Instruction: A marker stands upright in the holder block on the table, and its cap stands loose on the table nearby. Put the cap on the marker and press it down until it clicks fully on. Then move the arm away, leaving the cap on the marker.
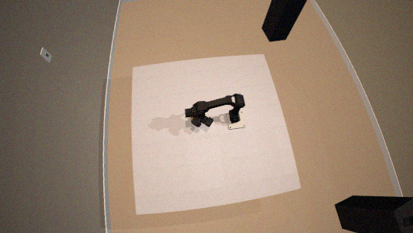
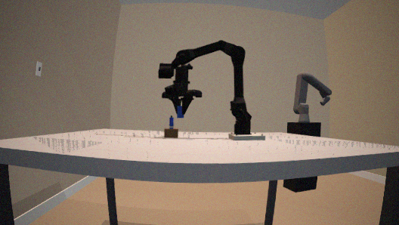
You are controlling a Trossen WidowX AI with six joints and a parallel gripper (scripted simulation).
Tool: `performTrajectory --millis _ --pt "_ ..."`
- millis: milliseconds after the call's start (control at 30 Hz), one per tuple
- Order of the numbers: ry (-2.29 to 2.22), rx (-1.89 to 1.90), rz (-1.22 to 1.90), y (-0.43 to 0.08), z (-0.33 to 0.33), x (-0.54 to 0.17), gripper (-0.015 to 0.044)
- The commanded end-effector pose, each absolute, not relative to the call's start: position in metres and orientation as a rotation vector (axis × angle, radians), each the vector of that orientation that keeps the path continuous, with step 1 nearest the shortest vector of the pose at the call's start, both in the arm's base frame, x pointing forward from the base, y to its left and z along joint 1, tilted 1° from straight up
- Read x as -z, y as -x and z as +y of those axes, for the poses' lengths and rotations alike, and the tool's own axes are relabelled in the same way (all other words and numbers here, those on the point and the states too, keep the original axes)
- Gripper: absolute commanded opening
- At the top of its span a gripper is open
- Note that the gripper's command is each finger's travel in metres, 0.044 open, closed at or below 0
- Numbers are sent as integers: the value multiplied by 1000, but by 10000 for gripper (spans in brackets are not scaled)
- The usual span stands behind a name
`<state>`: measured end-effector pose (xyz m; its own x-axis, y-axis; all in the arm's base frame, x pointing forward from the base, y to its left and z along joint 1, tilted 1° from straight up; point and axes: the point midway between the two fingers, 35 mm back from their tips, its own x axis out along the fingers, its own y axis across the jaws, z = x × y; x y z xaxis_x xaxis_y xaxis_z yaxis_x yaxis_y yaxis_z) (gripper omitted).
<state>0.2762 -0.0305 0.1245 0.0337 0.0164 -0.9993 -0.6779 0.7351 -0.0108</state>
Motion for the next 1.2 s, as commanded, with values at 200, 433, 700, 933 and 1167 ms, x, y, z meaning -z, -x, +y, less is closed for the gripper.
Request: performTrajectory --millis 200,433,700,933,1167 --pt "583 -581 1454 -291 -54 -136 0" --pt "584 -579 1454 -299 -70 -143 0" --pt "588 -582 1453 -307 -89 -152 0" --pt "590 -584 1452 -309 -95 -152 0" --pt "590 -584 1452 -309 -95 -147 0"
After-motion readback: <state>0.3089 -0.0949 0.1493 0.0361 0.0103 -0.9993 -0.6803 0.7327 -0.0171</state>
